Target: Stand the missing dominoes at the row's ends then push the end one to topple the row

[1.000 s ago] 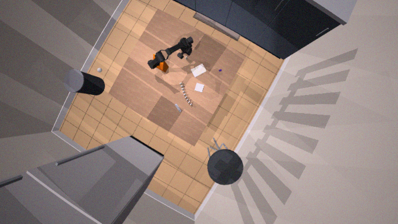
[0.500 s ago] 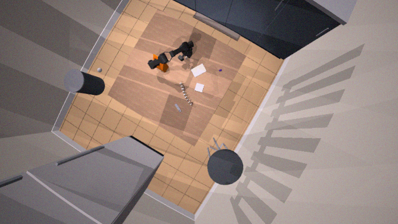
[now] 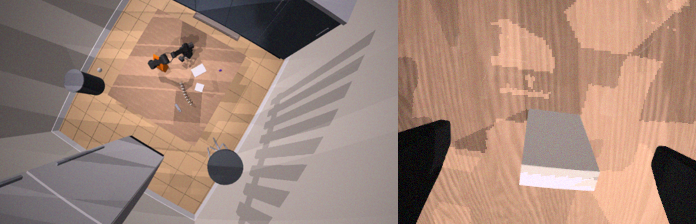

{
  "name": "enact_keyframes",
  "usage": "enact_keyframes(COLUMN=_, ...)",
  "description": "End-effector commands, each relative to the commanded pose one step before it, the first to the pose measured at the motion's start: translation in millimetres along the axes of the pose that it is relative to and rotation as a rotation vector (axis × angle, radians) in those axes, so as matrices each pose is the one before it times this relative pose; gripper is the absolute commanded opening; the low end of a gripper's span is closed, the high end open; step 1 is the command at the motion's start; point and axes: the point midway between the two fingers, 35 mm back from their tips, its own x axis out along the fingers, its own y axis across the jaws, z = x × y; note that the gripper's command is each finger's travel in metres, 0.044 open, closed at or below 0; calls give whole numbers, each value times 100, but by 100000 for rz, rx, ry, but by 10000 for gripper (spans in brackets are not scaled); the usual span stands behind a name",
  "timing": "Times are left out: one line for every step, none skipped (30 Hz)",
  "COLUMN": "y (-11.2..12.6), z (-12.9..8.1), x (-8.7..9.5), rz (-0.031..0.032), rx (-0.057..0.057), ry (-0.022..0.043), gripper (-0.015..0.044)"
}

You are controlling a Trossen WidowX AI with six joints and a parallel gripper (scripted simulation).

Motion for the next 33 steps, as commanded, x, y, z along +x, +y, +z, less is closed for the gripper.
enact_keyframes(y=22, z=-59, x=356, rz=-221, rx=-733, ry=-406, gripper=387)
enact_keyframes(y=0, z=0, x=0, rz=0, rx=0, ry=0, gripper=361)
enact_keyframes(y=0, z=0, x=0, rz=0, rx=0, ry=0, gripper=335)
enact_keyframes(y=0, z=0, x=0, rz=0, rx=0, ry=0, gripper=309)
enact_keyframes(y=0, z=0, x=0, rz=0, rx=0, ry=0, gripper=282)
enact_keyframes(y=0, z=0, x=0, rz=0, rx=0, ry=0, gripper=256)
enact_keyframes(y=0, z=0, x=0, rz=0, rx=0, ry=0, gripper=230)
enact_keyframes(y=0, z=0, x=0, rz=0, rx=0, ry=0, gripper=204)
enact_keyframes(y=0, z=0, x=0, rz=0, rx=0, ry=0, gripper=177)
enact_keyframes(y=0, z=0, x=0, rz=0, rx=0, ry=0, gripper=151)
enact_keyframes(y=0, z=0, x=0, rz=0, rx=0, ry=0, gripper=125)
enact_keyframes(y=0, z=0, x=0, rz=0, rx=0, ry=0, gripper=107)
enact_keyframes(y=0, z=0, x=0, rz=0, rx=0, ry=0, gripper=107)
enact_keyframes(y=0, z=0, x=0, rz=0, rx=0, ry=0, gripper=107)
enact_keyframes(y=0, z=0, x=0, rz=0, rx=0, ry=0, gripper=107)
enact_keyframes(y=0, z=0, x=0, rz=0, rx=0, ry=0, gripper=107)
enact_keyframes(y=0, z=0, x=0, rz=0, rx=0, ry=0, gripper=107)
enact_keyframes(y=0, z=0, x=0, rz=0, rx=0, ry=0, gripper=107)
enact_keyframes(y=0, z=0, x=0, rz=0, rx=0, ry=0, gripper=107)
enact_keyframes(y=0, z=0, x=0, rz=0, rx=0, ry=0, gripper=107)
enact_keyframes(y=0, z=0, x=0, rz=0, rx=0, ry=0, gripper=107)
enact_keyframes(y=49, z=40, x=-256, rz=45, rx=1, ry=11, gripper=107)
enact_keyframes(y=135, z=108, x=-776, rz=125, rx=4, ry=34, gripper=107)
enact_keyframes(y=191, z=146, x=-1316, rz=181, rx=9, ry=61, gripper=107)
enact_keyframes(y=179, z=123, x=-1710, rz=179, rx=17, ry=83, gripper=107)
enact_keyframes(y=105, z=52, x=-1757, rz=122, rx=24, ry=87, gripper=107)
enact_keyframes(y=26, z=-20, x=-1786, rz=64, rx=33, ry=88, gripper=107)
enact_keyframes(y=-30, z=-56, x=-1250, rz=9, rx=28, ry=61, gripper=107)
enact_keyframes(y=-56, z=-72, x=-1039, rz=-14, rx=27, ry=49, gripper=107)
enact_keyframes(y=-98, z=-110, x=-1194, rz=-37, rx=37, ry=54, gripper=107)
enact_keyframes(y=-148, z=-152, x=-1292, rz=-67, rx=46, ry=55, gripper=107)
enact_keyframes(y=-113, z=-109, x=-790, rz=-55, rx=31, ry=32, gripper=107)
enact_keyframes(y=-77, z=-72, x=-478, rz=-39, rx=20, ry=18, gripper=107)
